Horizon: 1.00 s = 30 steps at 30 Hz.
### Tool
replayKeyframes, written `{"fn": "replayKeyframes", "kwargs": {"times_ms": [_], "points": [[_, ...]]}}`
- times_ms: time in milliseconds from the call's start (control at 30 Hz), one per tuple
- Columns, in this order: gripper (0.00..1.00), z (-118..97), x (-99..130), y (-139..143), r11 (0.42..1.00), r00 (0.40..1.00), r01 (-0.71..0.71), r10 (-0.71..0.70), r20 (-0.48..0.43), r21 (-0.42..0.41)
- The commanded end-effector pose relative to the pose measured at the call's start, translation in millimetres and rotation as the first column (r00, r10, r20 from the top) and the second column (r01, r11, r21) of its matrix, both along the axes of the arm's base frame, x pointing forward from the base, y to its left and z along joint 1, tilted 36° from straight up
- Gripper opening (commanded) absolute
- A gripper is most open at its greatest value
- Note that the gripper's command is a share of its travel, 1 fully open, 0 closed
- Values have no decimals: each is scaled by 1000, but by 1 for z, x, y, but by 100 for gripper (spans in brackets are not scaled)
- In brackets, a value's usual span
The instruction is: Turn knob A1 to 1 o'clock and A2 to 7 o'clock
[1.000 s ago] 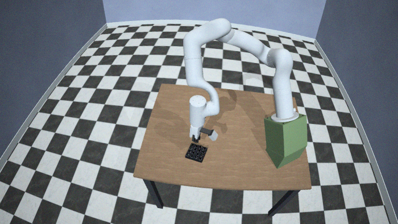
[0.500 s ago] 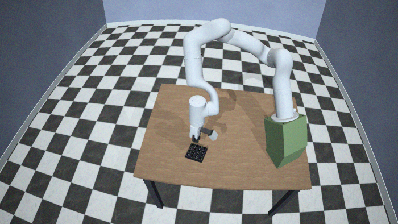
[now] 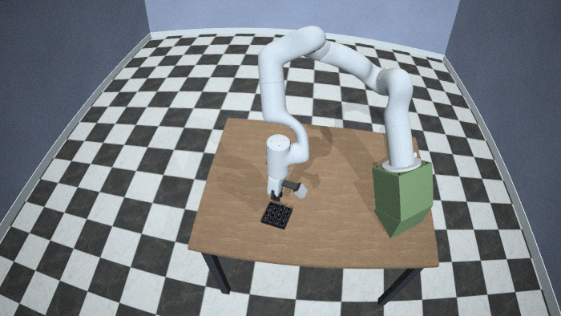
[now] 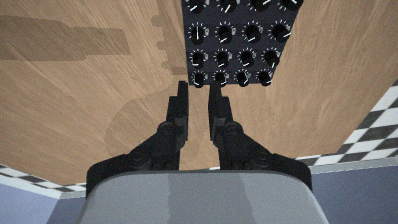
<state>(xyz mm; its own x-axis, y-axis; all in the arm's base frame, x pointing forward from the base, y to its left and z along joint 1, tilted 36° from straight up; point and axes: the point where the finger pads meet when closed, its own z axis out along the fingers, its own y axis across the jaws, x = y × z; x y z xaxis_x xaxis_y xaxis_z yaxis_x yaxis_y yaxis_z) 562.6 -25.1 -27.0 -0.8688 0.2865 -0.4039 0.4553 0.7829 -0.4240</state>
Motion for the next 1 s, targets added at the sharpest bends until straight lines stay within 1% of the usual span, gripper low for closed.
{"fn": "replayKeyframes", "kwargs": {"times_ms": [0, 433, 967], "points": [[19, 1, 1, 0, 1000, 1000, -1, 1, 1, 0], [19, -1, 1, -1, 1000, 1000, 0, 0, 1, 0], [19, -11, 4, -8, 1000, 1000, 0, 0, 1, 0]]}}
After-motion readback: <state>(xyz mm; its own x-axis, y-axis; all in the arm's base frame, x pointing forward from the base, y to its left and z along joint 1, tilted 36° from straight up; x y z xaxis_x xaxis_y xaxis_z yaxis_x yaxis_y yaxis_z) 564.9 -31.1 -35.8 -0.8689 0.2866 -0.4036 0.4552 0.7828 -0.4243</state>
